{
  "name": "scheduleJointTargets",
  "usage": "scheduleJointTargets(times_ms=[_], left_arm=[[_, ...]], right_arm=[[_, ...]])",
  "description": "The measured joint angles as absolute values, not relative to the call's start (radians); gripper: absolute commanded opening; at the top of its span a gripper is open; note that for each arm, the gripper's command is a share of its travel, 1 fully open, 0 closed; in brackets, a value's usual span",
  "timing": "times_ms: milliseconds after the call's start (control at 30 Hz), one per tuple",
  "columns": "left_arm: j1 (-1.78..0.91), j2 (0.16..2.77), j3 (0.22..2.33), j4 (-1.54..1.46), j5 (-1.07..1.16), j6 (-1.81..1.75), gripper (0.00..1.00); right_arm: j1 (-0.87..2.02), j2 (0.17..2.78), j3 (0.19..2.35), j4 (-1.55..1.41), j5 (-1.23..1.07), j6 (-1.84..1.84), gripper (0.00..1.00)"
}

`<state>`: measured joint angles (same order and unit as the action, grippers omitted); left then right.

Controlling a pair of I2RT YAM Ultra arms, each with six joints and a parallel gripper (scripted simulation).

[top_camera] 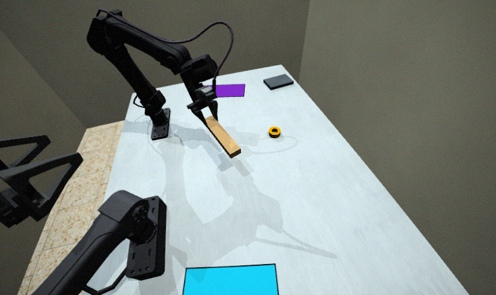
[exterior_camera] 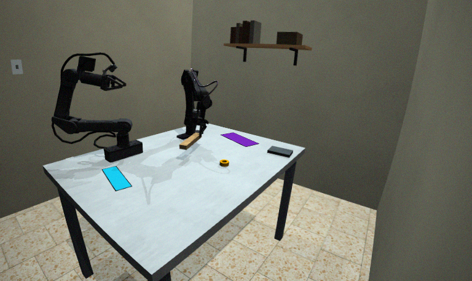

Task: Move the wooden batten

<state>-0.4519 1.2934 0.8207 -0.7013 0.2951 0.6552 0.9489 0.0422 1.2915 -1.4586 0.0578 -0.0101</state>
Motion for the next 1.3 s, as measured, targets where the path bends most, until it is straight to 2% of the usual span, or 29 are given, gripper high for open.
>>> scheduleJointTargets(times_ms=[367,1000,1067,1100,1300], left_arm=[[-0.358,1.441,0.956,-0.823,0.426,1.025,0.35],[-0.359,1.464,1.018,-0.885,0.44,1.089,0.35],[-0.36,1.464,1.023,-0.887,0.441,1.089,0.35],[-0.36,1.464,1.023,-0.889,0.441,1.089,0.35],[-0.36,1.464,1.023,-0.897,0.441,1.089,0.35]], right_arm=[[0.949,0.042,1.291,-1.459,0.058,-0.01,1.0],[0.949,0.042,1.291,-1.459,0.058,-0.01,1.0],[0.949,0.042,1.291,-1.459,0.057,-0.012,0.77],[0.949,0.042,1.291,-1.458,0.055,-0.016,0.72],[0.937,0.076,1.288,-1.42,0.017,-0.119,0.72]])
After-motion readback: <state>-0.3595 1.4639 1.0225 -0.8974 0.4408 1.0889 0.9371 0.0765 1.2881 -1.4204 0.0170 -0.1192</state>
